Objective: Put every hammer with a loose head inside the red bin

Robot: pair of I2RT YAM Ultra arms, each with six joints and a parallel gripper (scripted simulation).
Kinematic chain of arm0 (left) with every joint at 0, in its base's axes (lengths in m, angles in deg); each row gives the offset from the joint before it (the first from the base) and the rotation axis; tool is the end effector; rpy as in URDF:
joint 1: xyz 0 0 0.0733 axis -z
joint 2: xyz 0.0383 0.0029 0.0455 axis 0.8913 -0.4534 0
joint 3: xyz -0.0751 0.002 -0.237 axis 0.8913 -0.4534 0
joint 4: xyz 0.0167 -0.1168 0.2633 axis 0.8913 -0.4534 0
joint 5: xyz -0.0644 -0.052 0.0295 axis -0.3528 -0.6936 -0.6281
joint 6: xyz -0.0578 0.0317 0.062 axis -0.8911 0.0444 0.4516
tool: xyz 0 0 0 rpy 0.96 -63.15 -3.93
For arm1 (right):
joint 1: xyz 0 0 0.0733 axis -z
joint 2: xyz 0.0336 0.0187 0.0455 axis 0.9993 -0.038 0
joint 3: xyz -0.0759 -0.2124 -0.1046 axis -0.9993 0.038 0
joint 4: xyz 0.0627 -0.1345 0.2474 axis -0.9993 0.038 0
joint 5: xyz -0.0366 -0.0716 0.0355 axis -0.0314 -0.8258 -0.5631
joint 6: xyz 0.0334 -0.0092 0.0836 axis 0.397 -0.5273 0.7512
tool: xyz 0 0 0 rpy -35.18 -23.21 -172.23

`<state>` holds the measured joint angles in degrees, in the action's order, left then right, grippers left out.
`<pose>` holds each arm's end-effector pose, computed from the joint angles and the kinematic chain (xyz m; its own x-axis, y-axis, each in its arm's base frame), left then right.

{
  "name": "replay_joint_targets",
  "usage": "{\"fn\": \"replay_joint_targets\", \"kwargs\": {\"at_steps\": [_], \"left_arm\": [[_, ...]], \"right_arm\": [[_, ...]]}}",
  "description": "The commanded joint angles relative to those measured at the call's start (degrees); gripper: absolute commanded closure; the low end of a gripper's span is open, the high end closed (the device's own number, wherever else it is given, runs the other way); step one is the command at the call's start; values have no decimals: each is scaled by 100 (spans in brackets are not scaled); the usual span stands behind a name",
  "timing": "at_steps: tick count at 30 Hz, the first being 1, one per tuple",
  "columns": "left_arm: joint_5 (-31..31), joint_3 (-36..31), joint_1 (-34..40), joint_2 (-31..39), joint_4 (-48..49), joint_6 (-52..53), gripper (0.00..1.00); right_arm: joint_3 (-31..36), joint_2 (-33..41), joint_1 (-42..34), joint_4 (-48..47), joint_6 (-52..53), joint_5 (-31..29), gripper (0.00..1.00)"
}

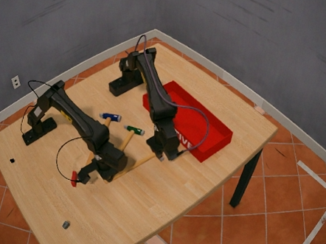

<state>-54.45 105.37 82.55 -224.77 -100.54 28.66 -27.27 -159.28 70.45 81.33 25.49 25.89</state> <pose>0.4561 -0.1605 0.0679 -0.9990 0.0423 0.0169 0.0425 0.9991 0.0066 0.4368 0.1396 0.0740 0.0505 0.9984 0.0262 0.9987 -0.0507 0.0076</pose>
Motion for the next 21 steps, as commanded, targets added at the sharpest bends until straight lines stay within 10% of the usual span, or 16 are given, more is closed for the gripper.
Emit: {"fn": "replay_joint_targets", "kwargs": {"at_steps": [1,21], "left_arm": [[-29,132,88,-6,105,-46,63],[-24,-23,106,-69,340,-50,63]], "right_arm": [[64,53,32,20,-35,-121,82],[64,53,32,20,-35,-121,82]]}}
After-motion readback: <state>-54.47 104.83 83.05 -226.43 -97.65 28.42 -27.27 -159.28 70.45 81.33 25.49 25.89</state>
